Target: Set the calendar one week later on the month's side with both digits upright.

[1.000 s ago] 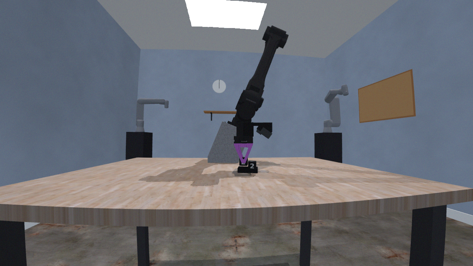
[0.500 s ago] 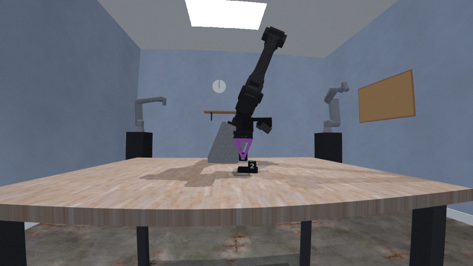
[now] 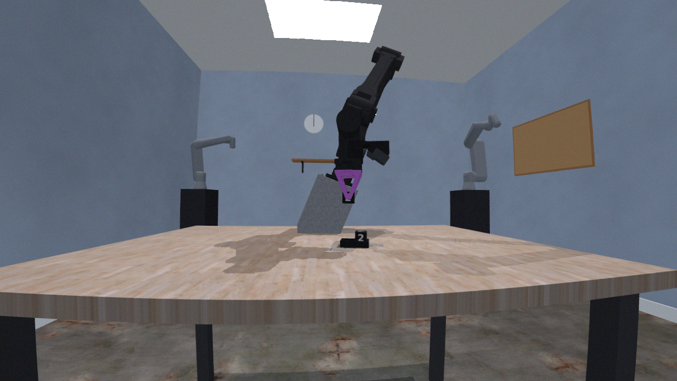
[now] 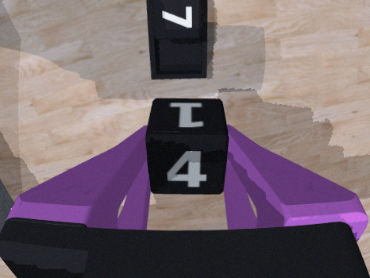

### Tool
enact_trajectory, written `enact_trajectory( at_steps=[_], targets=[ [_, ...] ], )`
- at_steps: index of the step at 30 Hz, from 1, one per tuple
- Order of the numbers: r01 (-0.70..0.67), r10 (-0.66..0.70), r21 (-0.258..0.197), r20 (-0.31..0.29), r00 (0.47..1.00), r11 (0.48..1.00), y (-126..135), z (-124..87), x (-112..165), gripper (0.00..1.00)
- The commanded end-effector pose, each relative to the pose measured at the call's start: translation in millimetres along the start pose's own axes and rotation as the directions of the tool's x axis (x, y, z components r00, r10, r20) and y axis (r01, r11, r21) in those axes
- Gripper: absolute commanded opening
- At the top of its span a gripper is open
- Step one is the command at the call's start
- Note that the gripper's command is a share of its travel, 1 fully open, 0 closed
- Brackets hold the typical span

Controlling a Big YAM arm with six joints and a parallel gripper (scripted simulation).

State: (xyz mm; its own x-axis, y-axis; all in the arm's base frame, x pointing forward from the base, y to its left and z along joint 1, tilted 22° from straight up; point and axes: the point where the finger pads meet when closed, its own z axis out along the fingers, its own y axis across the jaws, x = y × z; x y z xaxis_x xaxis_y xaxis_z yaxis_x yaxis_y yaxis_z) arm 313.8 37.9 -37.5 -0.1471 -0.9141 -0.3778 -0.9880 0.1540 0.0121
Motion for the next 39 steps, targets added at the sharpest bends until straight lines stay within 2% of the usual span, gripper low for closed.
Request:
enact_trajectory(
  at_steps=[1,3,4,7,11,13,17,20,22,29,35,38,39],
  targets=[
    [0.045,-0.045,-0.009,0.005,0.999,0.999,-12,-1,-7,0.26],
    [0.045,-0.045,-0.009,0.005,0.999,0.999,-12,-1,-7,0.26],
    [0.015,-0.015,-0.037,0.003,1.0,0.999,7,4,2,0.26],
    [0.025,-0.025,-0.01,0.004,1.0,1.0,1,-1,0,0.26],
    [0.011,-0.011,-0.01,0.004,1.0,1.0,1,-1,2,0.26],
    [-0.051,0.051,-0.017,0.002,0.999,0.999,0,2,7,0.26],
    [-0.236,0.236,0.012,0.002,0.972,0.972,-15,-1,18,0.26],
    [-0.245,0.245,0.013,0.002,0.97,0.969,-15,-1,18,0.26],
    [-0.372,0.372,0.023,0.005,0.928,0.928,-22,-2,26,0.26],
    [-0.579,0.579,0.025,0.009,0.816,0.815,-24,-1,41,0.26],
    [-0.739,0.739,0.024,0.013,0.673,0.673,-25,0,54,0.26],
    [-0.74,0.74,0.024,0.013,0.672,0.672,-25,0,54,0.26],
    [-0.808,0.808,0.023,0.015,0.588,0.588,-25,1,61,0.26]
  ],
)
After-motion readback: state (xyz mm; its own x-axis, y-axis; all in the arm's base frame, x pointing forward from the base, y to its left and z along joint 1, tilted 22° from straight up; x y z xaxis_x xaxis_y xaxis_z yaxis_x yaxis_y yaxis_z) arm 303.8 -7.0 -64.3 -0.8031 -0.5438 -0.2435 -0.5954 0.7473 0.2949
